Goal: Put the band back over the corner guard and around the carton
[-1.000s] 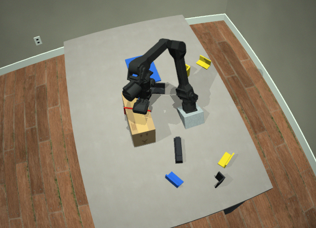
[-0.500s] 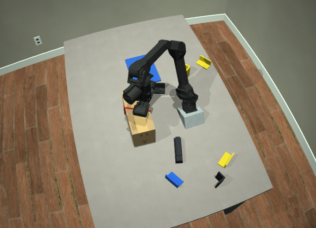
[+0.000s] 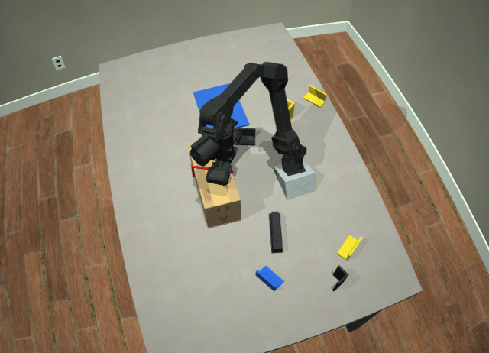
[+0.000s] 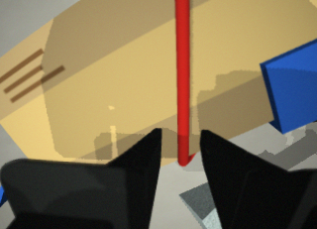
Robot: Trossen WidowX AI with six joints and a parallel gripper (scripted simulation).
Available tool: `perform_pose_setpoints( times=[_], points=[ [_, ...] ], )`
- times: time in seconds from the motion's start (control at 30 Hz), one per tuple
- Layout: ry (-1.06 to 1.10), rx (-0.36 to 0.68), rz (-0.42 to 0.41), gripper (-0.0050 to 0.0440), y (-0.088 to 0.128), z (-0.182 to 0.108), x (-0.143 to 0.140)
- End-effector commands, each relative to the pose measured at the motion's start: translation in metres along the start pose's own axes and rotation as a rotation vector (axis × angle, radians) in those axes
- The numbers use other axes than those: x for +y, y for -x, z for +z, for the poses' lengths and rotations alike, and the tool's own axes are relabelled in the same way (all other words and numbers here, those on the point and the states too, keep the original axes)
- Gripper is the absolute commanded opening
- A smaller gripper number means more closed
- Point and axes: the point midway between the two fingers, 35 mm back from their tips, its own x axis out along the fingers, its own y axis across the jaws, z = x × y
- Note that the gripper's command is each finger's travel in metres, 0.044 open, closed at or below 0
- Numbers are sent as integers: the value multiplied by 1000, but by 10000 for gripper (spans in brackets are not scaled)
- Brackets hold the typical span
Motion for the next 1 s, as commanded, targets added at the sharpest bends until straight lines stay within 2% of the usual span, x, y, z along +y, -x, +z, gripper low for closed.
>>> perform_pose_setpoints(
  times=[0.0,0.3,0.33,0.4,0.47,0.87,0.97],
  points=[
    [2,-1,-2,116,-5,0,-1],
    [2,-1,-2,116,-5,0,-1],
    [-1,1,0,92,-4,0,-1],
    [-1,1,0,78,-4,0,-1],
    [-1,1,0,78,-4,0,-1],
    [-1,1,0,0,-4,0,-1],
    [-1,1,0,0,-4,0,-1]
  ],
)
